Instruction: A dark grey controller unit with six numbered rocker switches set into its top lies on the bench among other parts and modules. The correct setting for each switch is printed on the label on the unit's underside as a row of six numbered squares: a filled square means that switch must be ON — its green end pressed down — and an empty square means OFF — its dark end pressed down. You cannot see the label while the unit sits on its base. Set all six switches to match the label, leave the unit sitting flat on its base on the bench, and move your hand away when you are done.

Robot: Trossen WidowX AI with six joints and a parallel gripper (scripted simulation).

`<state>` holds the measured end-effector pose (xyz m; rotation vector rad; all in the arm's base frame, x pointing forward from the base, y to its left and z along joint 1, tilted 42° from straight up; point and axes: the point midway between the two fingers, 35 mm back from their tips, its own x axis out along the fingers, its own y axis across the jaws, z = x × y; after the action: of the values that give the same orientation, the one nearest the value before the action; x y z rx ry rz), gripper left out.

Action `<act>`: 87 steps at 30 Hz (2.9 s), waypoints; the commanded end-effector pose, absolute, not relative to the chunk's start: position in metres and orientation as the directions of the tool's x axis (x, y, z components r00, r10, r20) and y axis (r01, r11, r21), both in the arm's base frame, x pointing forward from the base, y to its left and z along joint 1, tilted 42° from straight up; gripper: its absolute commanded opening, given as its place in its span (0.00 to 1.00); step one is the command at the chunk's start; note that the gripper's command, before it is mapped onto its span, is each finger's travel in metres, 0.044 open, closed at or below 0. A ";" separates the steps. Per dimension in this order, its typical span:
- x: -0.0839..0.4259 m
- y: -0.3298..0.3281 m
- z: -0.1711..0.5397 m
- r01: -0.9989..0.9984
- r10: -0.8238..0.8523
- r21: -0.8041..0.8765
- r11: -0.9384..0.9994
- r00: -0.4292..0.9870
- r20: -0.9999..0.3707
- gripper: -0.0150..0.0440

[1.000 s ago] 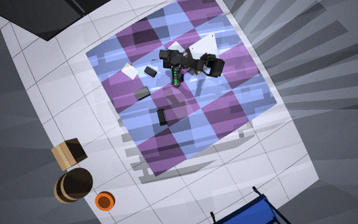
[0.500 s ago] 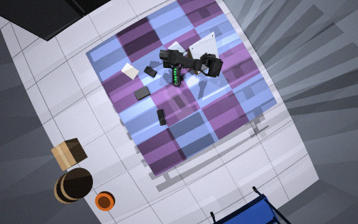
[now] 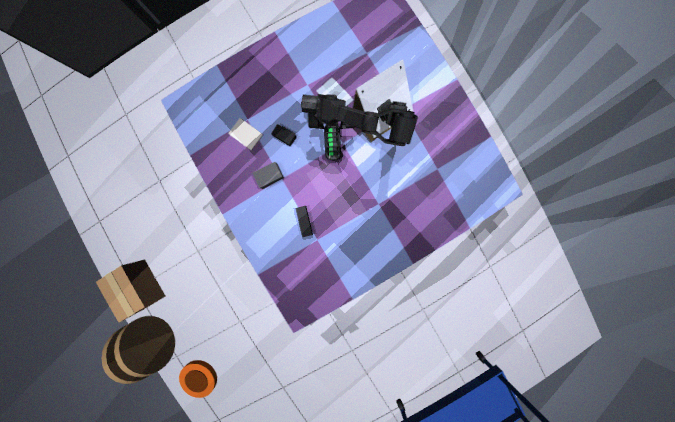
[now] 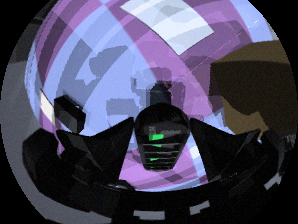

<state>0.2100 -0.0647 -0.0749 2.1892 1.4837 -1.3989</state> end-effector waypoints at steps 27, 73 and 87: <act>0.210 -0.049 -0.089 0.789 0.660 -0.360 -0.498 0.076 -0.747 0.83; 0.240 -0.049 -0.028 0.794 0.654 -0.354 -0.495 0.073 -0.753 1.00; 0.209 -0.083 -0.047 0.810 0.659 -0.339 -0.478 0.076 -0.748 1.00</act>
<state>0.2100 -0.0838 -0.0433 2.1851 1.5034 -1.3642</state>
